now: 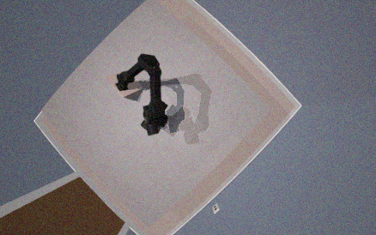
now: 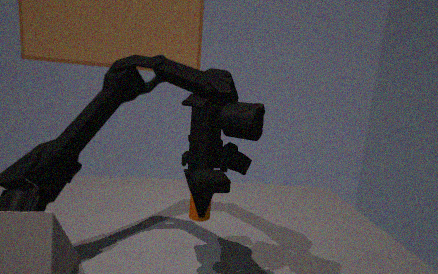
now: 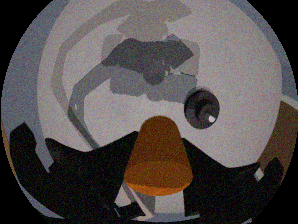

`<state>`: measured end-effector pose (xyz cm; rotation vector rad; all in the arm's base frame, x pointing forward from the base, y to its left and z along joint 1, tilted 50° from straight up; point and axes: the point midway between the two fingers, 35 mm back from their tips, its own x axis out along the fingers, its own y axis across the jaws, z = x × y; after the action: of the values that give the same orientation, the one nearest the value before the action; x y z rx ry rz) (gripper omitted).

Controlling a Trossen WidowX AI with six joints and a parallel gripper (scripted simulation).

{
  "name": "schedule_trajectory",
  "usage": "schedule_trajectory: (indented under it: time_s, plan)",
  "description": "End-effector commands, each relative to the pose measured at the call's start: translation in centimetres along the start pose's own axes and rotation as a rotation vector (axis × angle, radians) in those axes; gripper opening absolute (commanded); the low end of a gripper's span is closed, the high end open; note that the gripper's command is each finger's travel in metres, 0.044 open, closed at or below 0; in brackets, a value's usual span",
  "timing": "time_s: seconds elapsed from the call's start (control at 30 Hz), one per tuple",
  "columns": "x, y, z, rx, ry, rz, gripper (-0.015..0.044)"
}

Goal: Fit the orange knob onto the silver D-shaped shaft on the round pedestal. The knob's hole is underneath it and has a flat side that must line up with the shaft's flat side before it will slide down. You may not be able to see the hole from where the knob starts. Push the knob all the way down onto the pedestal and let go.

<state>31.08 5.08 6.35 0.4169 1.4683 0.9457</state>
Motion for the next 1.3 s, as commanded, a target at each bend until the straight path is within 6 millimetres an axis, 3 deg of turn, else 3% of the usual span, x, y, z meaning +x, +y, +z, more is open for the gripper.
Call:
schedule_trajectory:
  time_s: [0.0,0.9,1.1,1.27]
  plan:
    - [0.2,-1.5,0.4,-0.008,-0.006,-0.009,0.0]
    - [3.4,-9.3,0.9,-0.024,-0.004,-0.01,0.0]
    - [3.7,-9.5,0.9,-0.022,-0.004,-0.01,0.0]
    - [5.1,-9.5,0.9,-0.018,-0.004,-0.01,0.0]
